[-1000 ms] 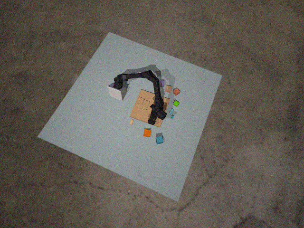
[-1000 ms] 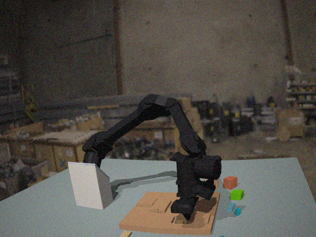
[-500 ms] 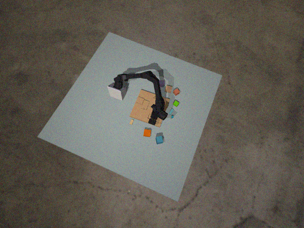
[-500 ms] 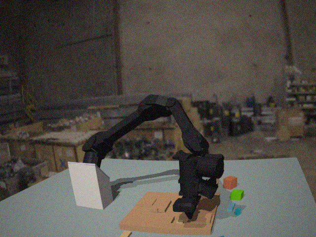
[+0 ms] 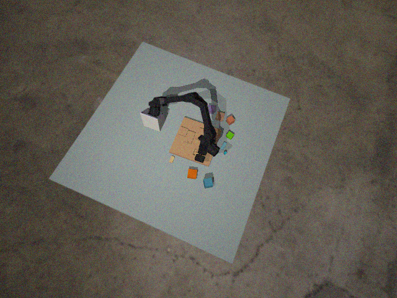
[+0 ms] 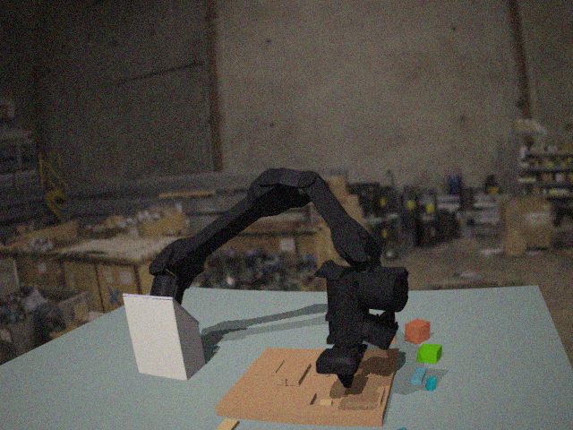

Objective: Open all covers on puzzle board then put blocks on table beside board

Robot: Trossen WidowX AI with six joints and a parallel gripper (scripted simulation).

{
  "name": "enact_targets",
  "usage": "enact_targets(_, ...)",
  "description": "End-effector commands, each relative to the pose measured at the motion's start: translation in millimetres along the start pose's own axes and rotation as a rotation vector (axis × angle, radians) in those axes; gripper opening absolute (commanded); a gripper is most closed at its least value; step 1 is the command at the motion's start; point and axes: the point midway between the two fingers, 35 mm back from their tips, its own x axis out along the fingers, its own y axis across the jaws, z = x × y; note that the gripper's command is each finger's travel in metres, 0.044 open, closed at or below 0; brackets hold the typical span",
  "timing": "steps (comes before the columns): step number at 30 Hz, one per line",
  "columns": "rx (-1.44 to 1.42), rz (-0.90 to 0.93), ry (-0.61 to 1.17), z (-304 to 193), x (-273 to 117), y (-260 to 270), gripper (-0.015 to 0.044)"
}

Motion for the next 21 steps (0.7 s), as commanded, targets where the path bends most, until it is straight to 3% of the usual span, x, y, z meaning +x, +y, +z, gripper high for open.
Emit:
enact_targets(1,-0.006,-0.004,-0.001,2,-7,0,0.0000)
enact_targets(16,-0.007,0.000,-0.001,2,-20,0,0.0000)
enact_targets(21,-0.176,-0.001,0.000,-15,-25,6,0.0000)
